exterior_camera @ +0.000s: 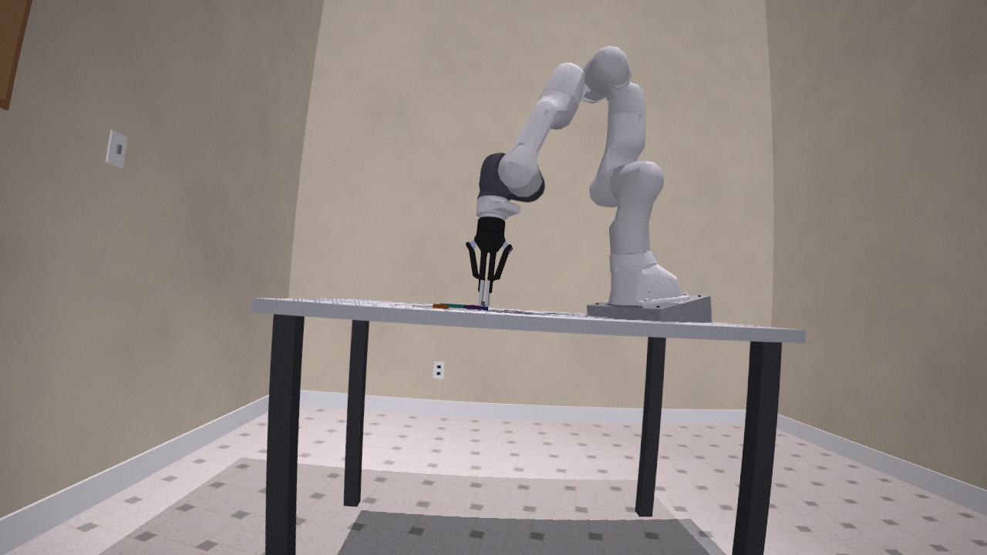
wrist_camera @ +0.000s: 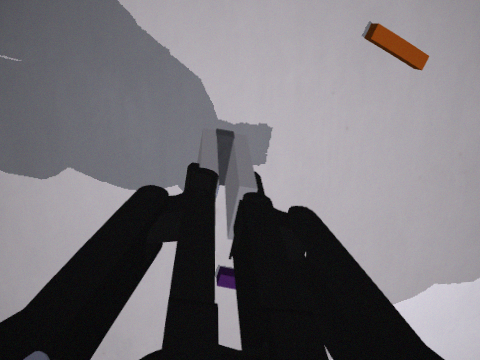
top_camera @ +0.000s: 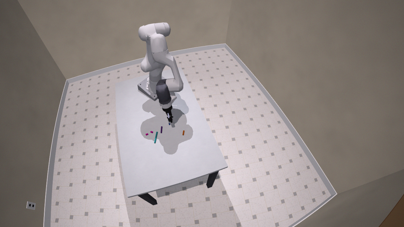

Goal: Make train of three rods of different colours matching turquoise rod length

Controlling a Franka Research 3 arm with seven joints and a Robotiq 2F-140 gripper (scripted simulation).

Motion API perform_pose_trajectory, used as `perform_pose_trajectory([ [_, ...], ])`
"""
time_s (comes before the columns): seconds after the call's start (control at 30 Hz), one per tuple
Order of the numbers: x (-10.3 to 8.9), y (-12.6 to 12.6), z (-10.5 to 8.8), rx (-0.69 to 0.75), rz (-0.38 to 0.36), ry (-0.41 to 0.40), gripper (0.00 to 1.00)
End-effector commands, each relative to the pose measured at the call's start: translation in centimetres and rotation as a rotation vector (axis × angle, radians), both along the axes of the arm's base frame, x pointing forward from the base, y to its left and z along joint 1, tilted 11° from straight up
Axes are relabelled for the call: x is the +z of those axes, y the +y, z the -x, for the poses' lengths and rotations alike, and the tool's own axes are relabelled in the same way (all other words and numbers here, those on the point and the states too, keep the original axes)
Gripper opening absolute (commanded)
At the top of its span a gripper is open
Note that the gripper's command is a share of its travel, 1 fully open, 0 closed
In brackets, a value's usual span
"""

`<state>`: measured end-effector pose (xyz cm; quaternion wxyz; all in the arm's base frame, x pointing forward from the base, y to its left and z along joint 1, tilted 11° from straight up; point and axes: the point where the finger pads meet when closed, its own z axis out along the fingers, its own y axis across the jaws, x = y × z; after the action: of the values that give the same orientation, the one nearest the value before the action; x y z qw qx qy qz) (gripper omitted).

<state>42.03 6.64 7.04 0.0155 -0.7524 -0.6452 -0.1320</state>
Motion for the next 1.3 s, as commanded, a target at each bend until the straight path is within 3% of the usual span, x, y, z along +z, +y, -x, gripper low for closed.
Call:
perform_pose_trajectory([
  [0.0, -0.03, 0.03, 0.08, -0.047, 0.083, 0.036, 0.03],
  [1.27, -0.06, -0.12, 0.21, -0.083, 0.077, 0.041, 0.03],
])
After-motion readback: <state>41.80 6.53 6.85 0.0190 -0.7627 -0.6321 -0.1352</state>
